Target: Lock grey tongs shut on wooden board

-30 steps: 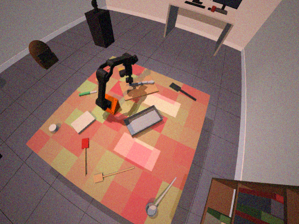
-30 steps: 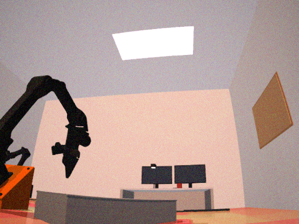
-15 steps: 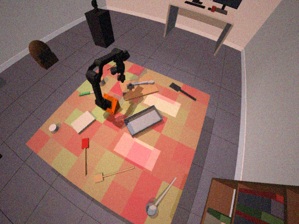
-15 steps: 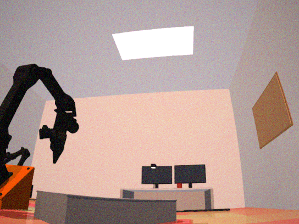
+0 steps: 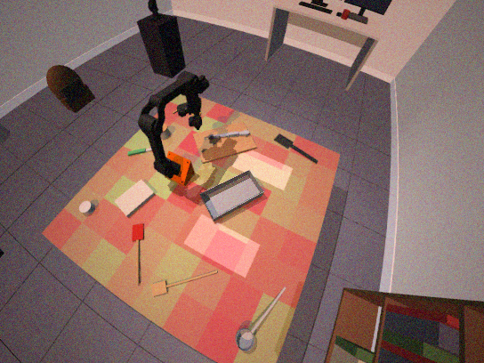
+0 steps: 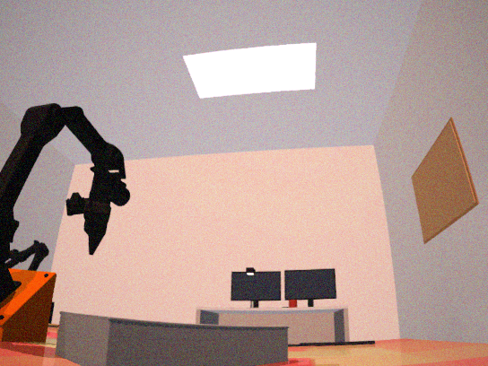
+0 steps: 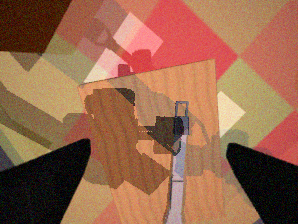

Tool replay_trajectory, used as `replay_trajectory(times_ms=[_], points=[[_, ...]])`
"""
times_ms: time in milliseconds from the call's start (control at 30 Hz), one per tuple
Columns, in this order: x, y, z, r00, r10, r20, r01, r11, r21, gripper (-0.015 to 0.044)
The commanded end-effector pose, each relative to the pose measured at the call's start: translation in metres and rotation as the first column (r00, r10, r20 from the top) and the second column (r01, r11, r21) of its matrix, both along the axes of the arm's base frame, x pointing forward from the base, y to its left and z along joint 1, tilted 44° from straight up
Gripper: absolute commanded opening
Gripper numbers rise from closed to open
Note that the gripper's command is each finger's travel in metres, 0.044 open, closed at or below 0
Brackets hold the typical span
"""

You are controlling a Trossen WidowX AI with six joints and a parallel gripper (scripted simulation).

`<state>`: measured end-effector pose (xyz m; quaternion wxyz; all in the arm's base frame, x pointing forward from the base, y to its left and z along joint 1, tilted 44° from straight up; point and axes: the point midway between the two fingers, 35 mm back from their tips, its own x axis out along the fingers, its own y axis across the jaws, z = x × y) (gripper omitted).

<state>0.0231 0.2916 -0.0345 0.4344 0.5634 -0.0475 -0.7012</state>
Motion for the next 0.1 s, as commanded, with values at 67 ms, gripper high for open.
replay_trajectory(times_ms=[67], points=[[-0.0004,0.0005,0.0006,1.000,-0.001,-0.001,0.001,1.000,0.000,0.0440]])
